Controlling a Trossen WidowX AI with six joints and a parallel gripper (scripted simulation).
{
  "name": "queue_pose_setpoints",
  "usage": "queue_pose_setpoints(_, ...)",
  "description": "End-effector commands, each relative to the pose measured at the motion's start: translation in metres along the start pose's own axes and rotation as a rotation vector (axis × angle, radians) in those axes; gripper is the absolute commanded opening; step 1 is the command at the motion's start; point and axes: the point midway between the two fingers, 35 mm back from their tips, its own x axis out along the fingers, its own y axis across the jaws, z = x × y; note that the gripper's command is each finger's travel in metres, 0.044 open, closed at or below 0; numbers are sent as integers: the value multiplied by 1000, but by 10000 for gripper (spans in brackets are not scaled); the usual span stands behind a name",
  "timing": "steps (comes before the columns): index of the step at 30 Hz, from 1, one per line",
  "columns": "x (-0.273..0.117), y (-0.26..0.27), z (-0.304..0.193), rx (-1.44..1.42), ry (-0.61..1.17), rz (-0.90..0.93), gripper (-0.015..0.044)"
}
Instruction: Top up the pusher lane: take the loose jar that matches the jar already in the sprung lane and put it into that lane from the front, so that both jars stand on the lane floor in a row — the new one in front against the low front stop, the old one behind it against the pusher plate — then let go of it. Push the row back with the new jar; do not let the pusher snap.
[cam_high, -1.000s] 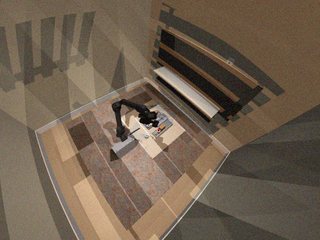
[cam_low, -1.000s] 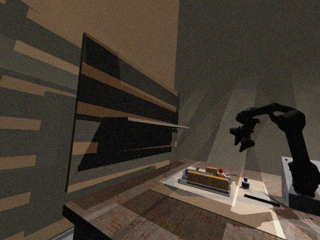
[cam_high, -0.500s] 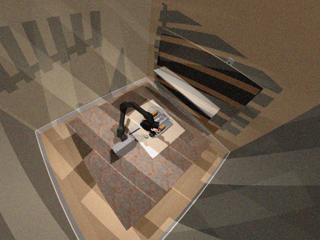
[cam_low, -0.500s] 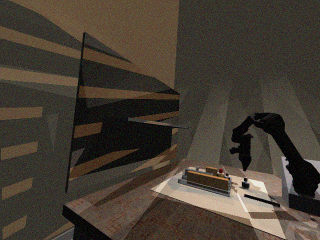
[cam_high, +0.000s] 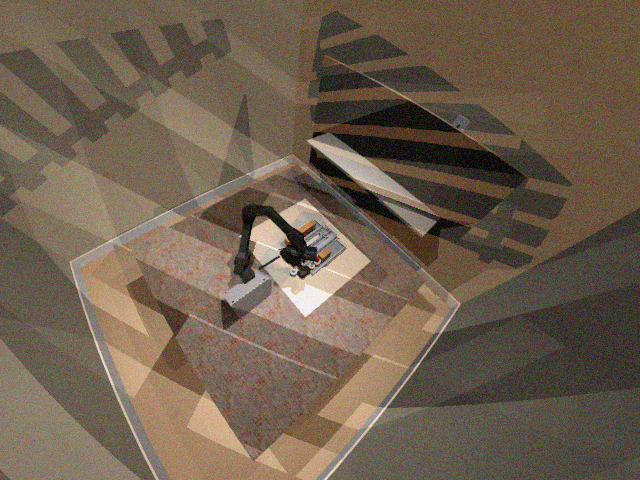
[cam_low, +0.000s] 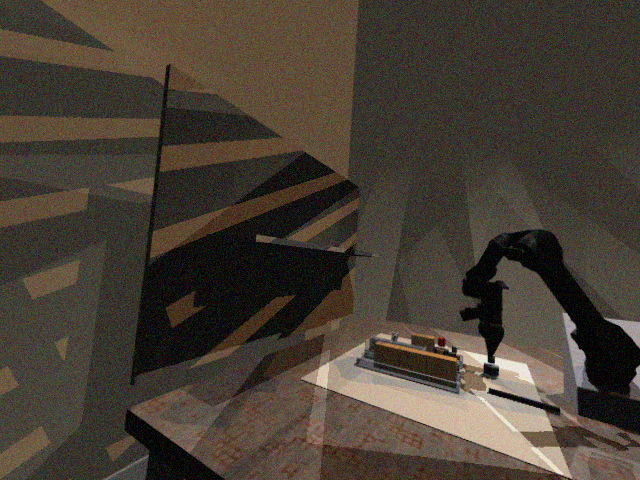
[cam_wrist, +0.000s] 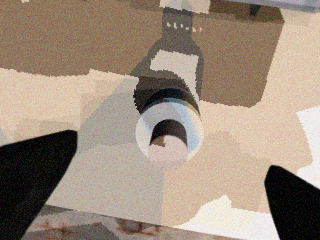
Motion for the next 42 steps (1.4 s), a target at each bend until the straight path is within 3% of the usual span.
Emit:
queue_pose_setpoints(1,14,2,-2,7,8,11,440)
queue_pose_setpoints(26,46,2,-3,7,7,13,440)
queue_pose_setpoints(36,46,2,-3,7,7,13,177)
queue_pose_setpoints(42,46,2,-3,7,7,13,138)
